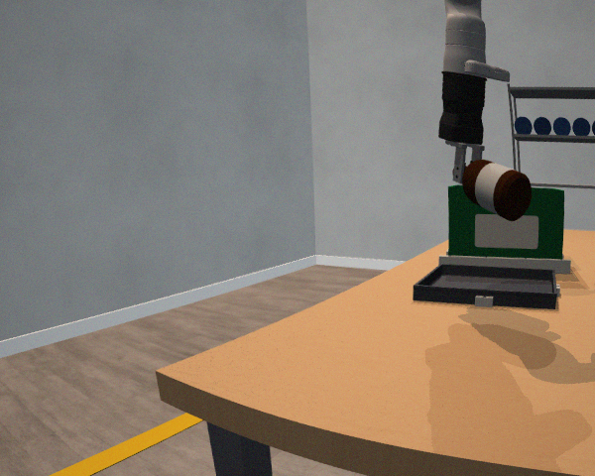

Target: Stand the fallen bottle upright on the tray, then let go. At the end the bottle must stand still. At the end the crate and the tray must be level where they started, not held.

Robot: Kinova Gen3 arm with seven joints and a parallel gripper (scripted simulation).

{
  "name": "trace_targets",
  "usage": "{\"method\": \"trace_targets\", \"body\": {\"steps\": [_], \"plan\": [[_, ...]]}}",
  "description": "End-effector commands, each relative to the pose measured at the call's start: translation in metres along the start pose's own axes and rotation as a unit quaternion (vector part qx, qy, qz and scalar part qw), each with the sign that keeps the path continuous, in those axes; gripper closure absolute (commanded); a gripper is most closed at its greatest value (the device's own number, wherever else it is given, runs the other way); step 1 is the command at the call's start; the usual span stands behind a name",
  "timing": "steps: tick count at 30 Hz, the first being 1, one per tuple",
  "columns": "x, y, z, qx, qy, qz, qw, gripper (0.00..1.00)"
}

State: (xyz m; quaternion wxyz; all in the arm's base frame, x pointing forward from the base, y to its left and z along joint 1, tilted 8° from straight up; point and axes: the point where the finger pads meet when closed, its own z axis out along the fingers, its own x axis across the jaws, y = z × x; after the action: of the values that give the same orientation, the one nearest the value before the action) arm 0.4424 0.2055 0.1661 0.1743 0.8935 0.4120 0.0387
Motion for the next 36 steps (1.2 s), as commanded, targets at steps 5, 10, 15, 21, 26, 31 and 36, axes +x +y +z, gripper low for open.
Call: {"method": "trace_targets", "body": {"steps": [5, 10, 15, 21, 26, 31, 36], "plan": [[0.001, -0.0031, -0.0001, -0.029, 0.0, 0.0, 1.0, 1.0], [0.0012, -0.0031, -0.0006, -0.039, 0.001, 0.0, 0.999, 1.0], [0.0014, -0.0032, -0.0013, -0.052, 0.003, 0.0, 0.999, 1.0], [0.0006, -0.0009, -0.0008, -0.059, 0.002, 0.002, 0.998, 1.0], [0.0015, -0.0007, -0.0015, -0.06, 0.003, 0.002, 0.998, 1.0], [0.0014, -0.0008, -0.0015, -0.06, 0.003, 0.002, 0.998, 1.0], [0.0014, -0.0008, -0.0015, -0.06, 0.003, 0.002, 0.998, 1.0]]}}
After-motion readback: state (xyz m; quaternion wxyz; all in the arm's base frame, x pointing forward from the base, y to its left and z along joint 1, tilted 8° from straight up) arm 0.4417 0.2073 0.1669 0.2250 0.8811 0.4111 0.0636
